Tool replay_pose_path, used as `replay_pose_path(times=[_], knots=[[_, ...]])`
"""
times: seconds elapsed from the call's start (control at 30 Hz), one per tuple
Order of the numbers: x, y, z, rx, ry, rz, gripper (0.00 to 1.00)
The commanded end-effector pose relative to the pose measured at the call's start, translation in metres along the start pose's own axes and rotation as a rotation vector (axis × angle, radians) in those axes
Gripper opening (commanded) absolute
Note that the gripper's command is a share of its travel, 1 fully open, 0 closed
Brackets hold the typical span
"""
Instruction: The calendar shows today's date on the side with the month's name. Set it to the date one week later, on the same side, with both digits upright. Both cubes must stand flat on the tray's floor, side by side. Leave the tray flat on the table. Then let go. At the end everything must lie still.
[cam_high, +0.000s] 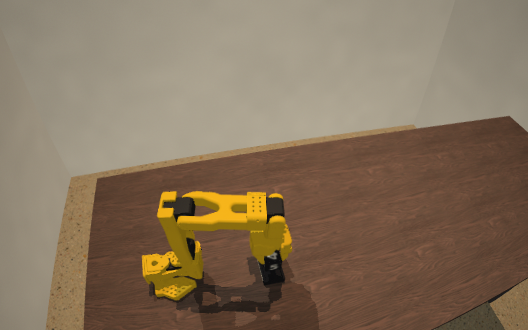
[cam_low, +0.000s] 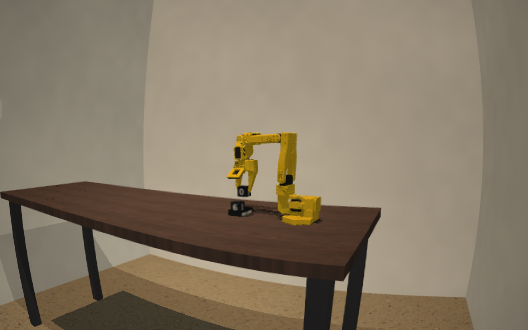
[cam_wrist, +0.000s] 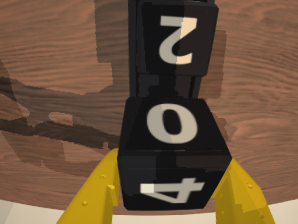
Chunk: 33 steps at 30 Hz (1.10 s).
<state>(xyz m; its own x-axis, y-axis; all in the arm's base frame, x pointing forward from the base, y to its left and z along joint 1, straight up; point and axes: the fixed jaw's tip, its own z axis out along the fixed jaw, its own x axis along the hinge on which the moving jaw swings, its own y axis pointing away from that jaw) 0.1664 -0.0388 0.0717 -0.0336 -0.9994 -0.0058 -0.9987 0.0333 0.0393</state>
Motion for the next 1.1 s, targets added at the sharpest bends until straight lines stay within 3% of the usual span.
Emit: replay_pose_path(times=[0.0, 0.17, 0.4, 0.47, 0.67, 0.9, 0.97, 1.07], knots=[[0.001, -0.006, -0.012, 0.071, 0.011, 0.006, 0.00], [-0.007, -0.008, -0.011, 0.071, 0.012, -0.040, 0.00], [-0.042, -0.014, -0.008, 0.071, 0.012, -0.234, 0.00], [-0.042, -0.014, -0.008, 0.071, 0.012, -0.234, 0.00], [-0.091, -0.010, -0.003, 0.070, 0.013, -0.498, 0.00], [-0.148, 0.013, 0.004, 0.067, 0.014, -0.826, 0.00], [-0.161, 0.022, 0.006, 0.066, 0.014, -0.907, 0.00], [-0.167, 0.026, 0.007, 0.066, 0.014, -0.944, 0.00]])
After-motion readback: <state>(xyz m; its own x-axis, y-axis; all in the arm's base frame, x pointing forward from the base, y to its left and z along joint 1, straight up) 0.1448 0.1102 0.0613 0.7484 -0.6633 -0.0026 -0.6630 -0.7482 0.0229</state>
